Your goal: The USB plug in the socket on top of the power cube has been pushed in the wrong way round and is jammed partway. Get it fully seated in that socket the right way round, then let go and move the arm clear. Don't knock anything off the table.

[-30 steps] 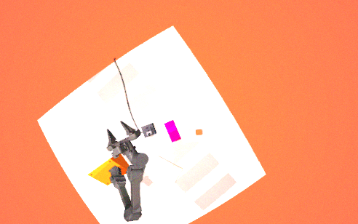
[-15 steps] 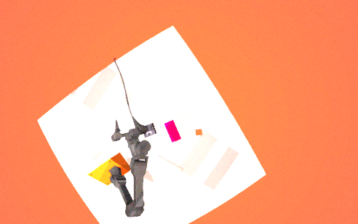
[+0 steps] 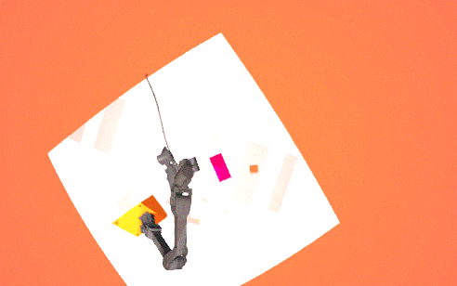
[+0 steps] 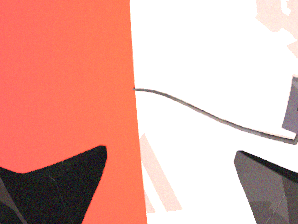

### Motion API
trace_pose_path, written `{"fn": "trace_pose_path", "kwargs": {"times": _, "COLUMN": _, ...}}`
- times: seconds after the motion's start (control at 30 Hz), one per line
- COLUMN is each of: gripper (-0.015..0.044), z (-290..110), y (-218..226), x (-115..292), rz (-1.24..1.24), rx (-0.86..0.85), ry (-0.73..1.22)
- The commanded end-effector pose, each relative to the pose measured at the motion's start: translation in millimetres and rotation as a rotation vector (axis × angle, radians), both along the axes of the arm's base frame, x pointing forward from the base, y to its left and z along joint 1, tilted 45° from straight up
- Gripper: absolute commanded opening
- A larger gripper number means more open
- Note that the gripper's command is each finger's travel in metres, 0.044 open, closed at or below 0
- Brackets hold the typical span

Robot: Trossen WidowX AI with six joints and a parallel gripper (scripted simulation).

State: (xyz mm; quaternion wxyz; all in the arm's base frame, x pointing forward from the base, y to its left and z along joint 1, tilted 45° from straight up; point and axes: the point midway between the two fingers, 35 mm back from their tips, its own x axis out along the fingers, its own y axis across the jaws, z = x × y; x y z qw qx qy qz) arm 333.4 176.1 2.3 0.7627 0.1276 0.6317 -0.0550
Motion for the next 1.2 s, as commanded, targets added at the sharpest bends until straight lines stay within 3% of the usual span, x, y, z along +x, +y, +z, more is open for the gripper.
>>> {"fn": "trace_pose_path", "kwargs": {"times": 0.0, "gripper": 0.044, "z": -22, "y": -78, "x": -2, "rz": -0.903, "rx": -0.3, "ry": 0.0}}
{"fn": "trace_pose_path", "kwargs": {"times": 0.2, "gripper": 0.044, "z": -23, "y": -107, "x": -6, "rz": -1.21, "rx": -0.432, "ry": -0.107}}
{"fn": "trace_pose_path", "kwargs": {"times": 0.53, "gripper": 0.044, "z": -18, "y": -139, "x": -9, "rz": -1.659, "rx": -0.508, "ry": -0.377}}
{"fn": "trace_pose_path", "kwargs": {"times": 1.17, "gripper": 0.044, "z": -16, "y": -143, "x": -10, "rz": -1.688, "rx": -0.508, "ry": -0.398}}
